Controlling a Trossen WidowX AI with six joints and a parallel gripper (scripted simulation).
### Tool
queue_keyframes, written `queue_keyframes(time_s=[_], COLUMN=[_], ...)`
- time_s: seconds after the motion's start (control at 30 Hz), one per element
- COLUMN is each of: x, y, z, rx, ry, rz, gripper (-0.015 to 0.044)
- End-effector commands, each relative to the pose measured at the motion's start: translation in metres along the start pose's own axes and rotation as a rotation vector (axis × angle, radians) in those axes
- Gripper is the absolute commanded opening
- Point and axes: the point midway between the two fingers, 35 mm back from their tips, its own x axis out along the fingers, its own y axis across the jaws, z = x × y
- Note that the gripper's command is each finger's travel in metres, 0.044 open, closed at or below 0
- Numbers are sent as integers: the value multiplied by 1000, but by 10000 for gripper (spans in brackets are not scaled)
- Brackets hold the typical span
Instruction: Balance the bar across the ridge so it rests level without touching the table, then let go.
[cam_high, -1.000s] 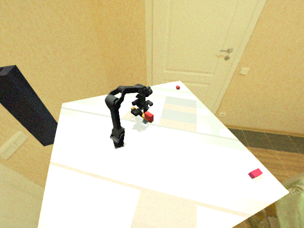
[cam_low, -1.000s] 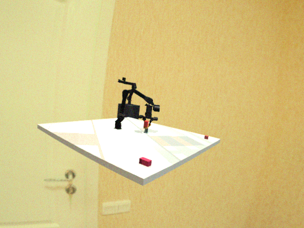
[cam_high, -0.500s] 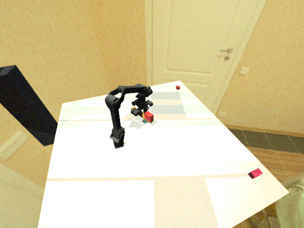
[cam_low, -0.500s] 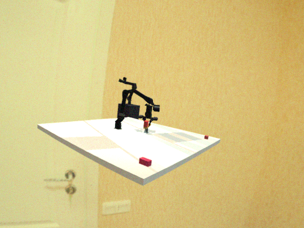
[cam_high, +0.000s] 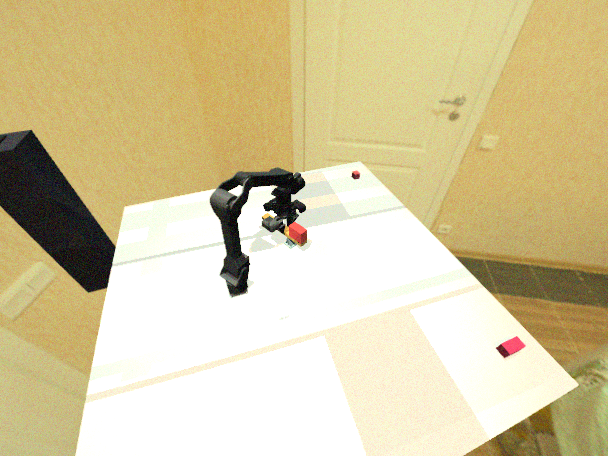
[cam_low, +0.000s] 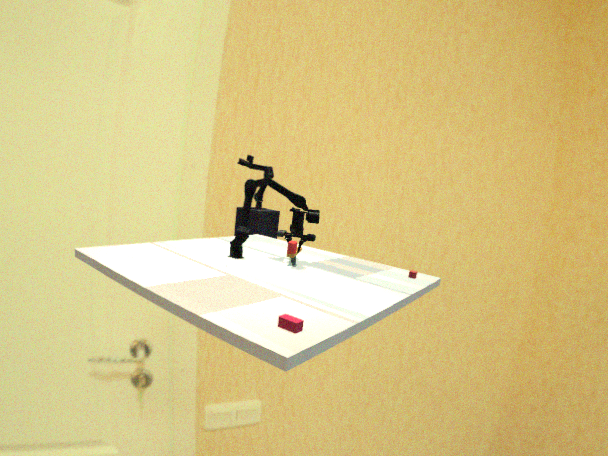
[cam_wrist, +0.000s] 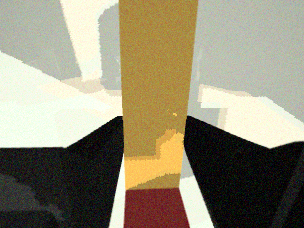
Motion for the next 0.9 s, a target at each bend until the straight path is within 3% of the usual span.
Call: queue_keyframes(time_s=[0.0,0.67,0.87], x=[0,0,0], y=[0,0,0], z=[0,0,0], rx=[0,0,0], ry=[0,0,0], rz=[0,0,0], gripper=[0,0,157])
